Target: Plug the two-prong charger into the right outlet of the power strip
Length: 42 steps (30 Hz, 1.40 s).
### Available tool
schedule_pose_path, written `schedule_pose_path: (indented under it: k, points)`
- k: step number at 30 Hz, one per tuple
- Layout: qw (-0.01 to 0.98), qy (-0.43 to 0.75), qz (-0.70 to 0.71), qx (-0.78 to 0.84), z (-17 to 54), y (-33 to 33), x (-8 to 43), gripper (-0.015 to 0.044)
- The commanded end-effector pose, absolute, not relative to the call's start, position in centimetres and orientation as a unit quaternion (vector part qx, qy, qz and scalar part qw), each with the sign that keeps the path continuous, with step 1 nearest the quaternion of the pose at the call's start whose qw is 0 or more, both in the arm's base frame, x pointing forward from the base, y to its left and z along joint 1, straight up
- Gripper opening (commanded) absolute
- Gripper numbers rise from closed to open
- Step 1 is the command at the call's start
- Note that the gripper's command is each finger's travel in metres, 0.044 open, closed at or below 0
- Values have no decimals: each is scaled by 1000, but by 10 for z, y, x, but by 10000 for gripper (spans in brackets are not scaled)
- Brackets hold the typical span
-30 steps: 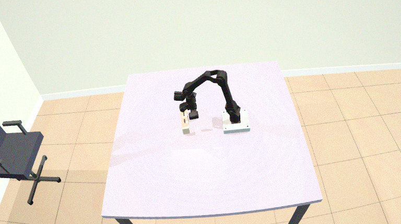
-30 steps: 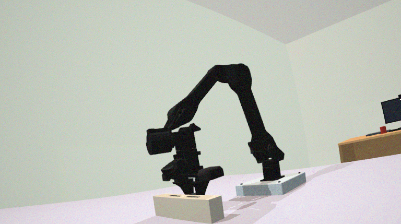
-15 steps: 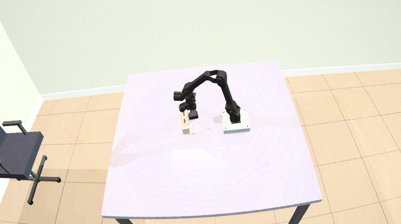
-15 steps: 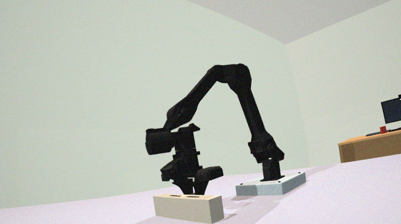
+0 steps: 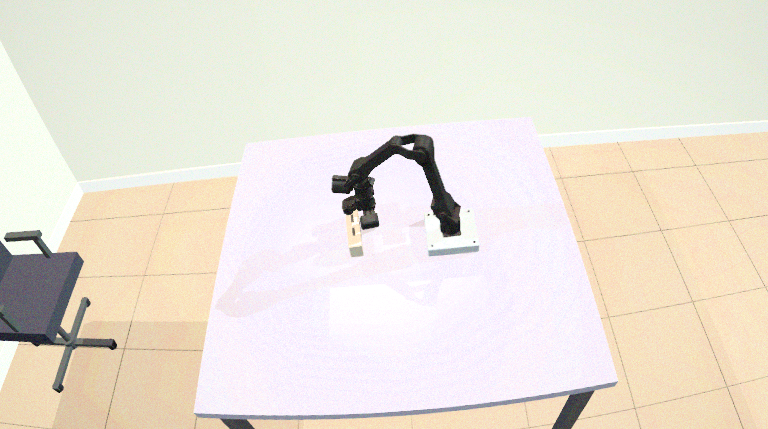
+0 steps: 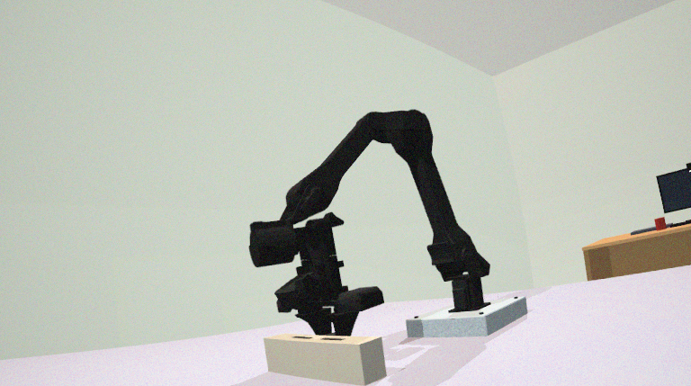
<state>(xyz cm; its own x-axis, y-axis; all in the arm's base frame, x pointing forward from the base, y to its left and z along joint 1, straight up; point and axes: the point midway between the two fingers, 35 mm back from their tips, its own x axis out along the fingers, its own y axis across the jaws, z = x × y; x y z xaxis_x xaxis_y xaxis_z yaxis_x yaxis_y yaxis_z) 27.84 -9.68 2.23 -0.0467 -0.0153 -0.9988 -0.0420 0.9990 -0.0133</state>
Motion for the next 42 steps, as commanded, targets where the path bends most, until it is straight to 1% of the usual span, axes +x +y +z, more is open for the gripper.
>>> schedule_pose_path:
  k: [1, 42]
  points:
    - [691, 723, 9, -17, 23, -96, 280, 0]
    - [691, 723, 9, -17, 23, -96, 290, 0]
